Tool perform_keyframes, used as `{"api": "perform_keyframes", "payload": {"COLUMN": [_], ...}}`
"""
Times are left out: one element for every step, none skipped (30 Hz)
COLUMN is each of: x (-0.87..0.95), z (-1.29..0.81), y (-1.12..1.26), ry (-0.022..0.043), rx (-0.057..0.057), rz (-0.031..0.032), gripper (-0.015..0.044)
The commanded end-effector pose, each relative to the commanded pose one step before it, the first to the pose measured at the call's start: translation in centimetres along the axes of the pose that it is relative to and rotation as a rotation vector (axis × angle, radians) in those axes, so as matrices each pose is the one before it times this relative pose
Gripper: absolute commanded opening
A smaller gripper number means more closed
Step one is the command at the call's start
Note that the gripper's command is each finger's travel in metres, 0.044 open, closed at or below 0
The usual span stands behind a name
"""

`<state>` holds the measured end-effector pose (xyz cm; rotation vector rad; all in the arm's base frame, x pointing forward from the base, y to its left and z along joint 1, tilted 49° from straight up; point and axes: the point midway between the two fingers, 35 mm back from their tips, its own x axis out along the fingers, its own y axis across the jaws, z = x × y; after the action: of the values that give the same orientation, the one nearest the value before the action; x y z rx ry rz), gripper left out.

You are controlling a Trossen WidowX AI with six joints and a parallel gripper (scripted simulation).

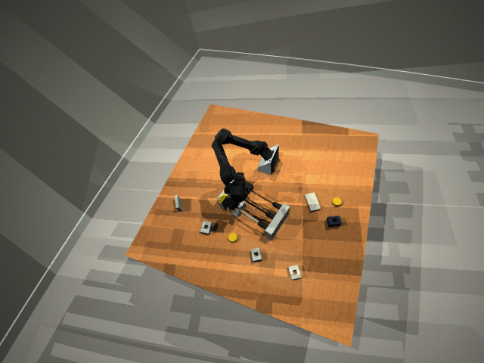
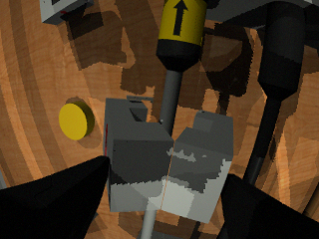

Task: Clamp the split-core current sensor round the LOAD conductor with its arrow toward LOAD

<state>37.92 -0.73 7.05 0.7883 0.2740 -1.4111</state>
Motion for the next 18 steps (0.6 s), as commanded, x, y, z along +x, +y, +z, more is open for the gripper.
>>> {"api": "perform_keyframes", "payload": {"x": [0.454,0.163,0.163,0.162,0.162,0.162,0.162,0.162,0.161,0.161,0.161,0.161,0.161,0.16,0.16,0.16,-0.277,0.0], "z": [-0.046,0.004,0.004,0.005,0.006,0.007,0.007,0.008,0.009,0.01,0.011,0.011,0.012,0.013,0.014,0.014,0.02,0.0], "y": [0.085,0.0,-0.001,-0.002,-0.002,-0.003,-0.003,-0.004,-0.005,-0.005,-0.006,-0.007,-0.007,-0.008,-0.008,-0.009,-0.061,0.0], "ry": [-0.00311,-0.00008,-0.00009,-0.00011,-0.00013,-0.00014,-0.00016,-0.00018,-0.00019,-0.00021,-0.00023,-0.00024,-0.00026,-0.00028,-0.00029,-0.00031,0.00391,0.0], "rx": [-0.0058,0.0,0.0,0.0,0.0,0.0,0.0,0.0,0.0,0.0,0.0,0.0,0.0,0.0,0.0,0.0,0.0058,0.0], "rz": [0.00829,0.00005,0.00005,0.00006,0.00006,0.00007,0.00007,0.00008,0.00008,0.00008,0.00009,0.00009,0.00009,0.0001,0.0001,0.0001,-0.00816,0.0], "gripper": [0.0,0.0,0.0,0.0,0.0,0.0,0.0,0.0,0.0,0.0,0.0,0.0,0.0,0.0,0.0,0.0,0.0,0.0]}}
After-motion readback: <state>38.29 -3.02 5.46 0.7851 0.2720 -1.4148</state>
